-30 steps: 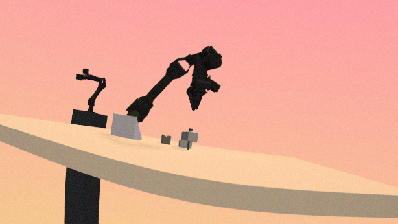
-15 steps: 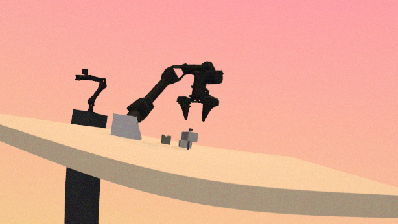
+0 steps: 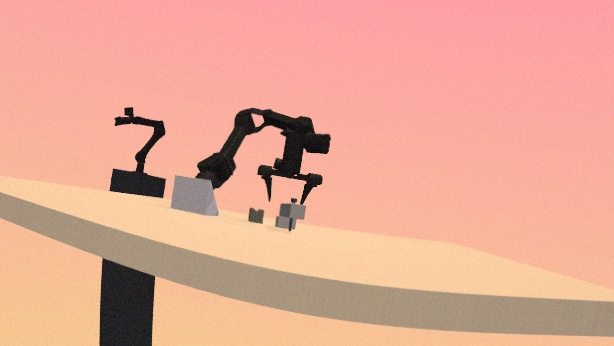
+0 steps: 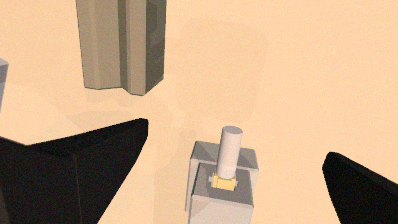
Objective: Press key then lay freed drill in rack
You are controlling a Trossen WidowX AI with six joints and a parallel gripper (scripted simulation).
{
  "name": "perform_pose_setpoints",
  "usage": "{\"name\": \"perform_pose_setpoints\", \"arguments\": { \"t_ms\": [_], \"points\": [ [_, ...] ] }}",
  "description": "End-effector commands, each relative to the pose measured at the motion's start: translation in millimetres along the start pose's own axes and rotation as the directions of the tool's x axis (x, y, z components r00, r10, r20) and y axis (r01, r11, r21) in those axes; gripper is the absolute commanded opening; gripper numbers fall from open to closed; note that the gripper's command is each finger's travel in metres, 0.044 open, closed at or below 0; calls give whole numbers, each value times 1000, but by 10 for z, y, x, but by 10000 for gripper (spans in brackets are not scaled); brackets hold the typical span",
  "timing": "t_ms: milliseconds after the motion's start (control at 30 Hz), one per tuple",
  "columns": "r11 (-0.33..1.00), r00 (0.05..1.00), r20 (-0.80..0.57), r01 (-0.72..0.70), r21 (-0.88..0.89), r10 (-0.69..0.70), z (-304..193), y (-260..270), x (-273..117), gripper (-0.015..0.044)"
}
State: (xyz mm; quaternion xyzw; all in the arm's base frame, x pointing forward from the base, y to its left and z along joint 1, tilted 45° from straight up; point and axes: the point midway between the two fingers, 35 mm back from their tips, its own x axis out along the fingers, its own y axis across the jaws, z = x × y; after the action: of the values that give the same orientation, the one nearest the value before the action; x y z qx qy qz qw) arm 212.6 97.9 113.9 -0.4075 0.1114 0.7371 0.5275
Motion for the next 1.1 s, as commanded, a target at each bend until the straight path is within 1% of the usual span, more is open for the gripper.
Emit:
{"name": "perform_pose_setpoints", "arguments": {
  "t_ms": [0, 367, 1067],
  "points": [
    [1000, 1000, 4, 4, -28, -4, 26, 9, 16, 440],
    [1000, 1000, 4, 4, -28, -4, 17, 7, 42, 440],
    [1000, 1000, 4, 4, -29, -4, -77, -6, 360, 440]
  ]
}}
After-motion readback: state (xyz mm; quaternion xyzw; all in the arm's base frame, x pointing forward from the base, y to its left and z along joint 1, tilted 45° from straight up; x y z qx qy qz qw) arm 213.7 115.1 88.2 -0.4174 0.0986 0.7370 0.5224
